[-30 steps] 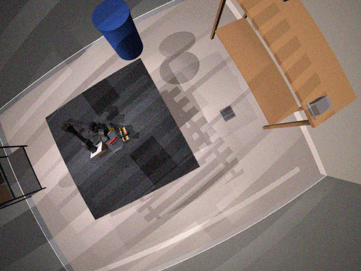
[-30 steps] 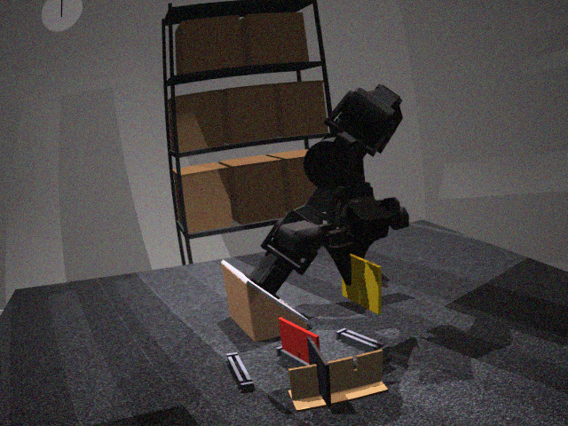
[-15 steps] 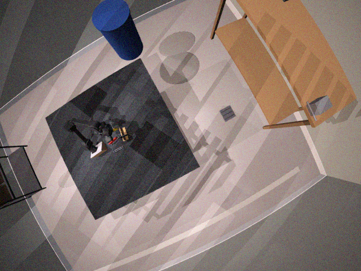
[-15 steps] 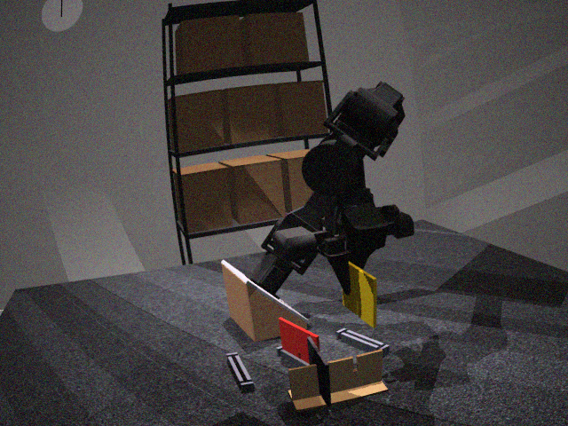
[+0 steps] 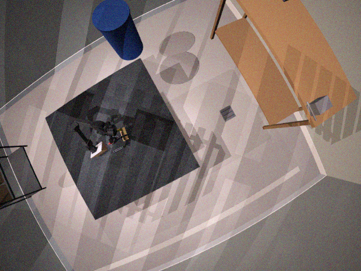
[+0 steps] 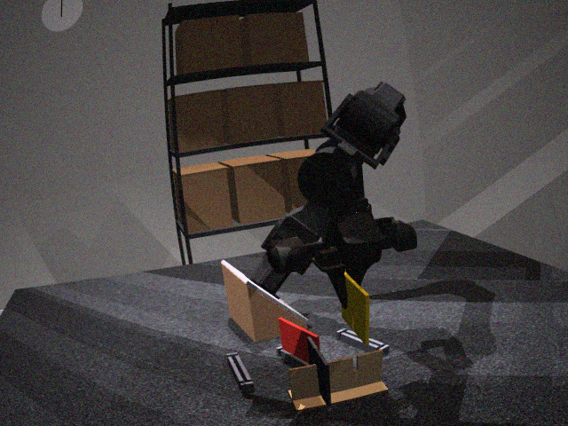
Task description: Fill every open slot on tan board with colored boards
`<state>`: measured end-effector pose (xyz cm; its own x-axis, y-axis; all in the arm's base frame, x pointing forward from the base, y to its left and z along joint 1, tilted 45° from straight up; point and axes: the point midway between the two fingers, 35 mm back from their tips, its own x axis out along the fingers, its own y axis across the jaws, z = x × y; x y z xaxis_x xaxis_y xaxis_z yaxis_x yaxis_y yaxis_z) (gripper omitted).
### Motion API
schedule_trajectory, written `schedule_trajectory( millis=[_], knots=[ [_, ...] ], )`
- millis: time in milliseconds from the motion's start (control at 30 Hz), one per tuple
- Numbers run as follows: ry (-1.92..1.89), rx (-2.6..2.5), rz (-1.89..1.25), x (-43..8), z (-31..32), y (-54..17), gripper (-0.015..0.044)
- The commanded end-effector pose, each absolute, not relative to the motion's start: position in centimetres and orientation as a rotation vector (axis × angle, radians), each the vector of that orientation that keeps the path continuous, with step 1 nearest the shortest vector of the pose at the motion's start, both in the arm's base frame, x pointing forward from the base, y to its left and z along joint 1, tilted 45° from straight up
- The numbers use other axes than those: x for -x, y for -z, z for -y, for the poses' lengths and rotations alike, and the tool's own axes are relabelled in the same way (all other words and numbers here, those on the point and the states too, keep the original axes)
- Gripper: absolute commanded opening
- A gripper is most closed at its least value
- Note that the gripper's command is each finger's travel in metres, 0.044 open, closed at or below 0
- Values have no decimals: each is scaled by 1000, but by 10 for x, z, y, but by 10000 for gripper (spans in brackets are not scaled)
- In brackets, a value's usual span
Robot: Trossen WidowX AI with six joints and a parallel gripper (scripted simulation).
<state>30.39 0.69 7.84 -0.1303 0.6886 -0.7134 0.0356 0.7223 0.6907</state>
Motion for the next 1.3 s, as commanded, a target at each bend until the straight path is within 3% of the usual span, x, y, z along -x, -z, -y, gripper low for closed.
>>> schedule_trajectory(
  millis=[0,1267],
  knots=[
    [-601,-615,-1623,-313,-6,-76,0],
    [-599,-619,-1624,-310,-32,-49,0]
  ],
)
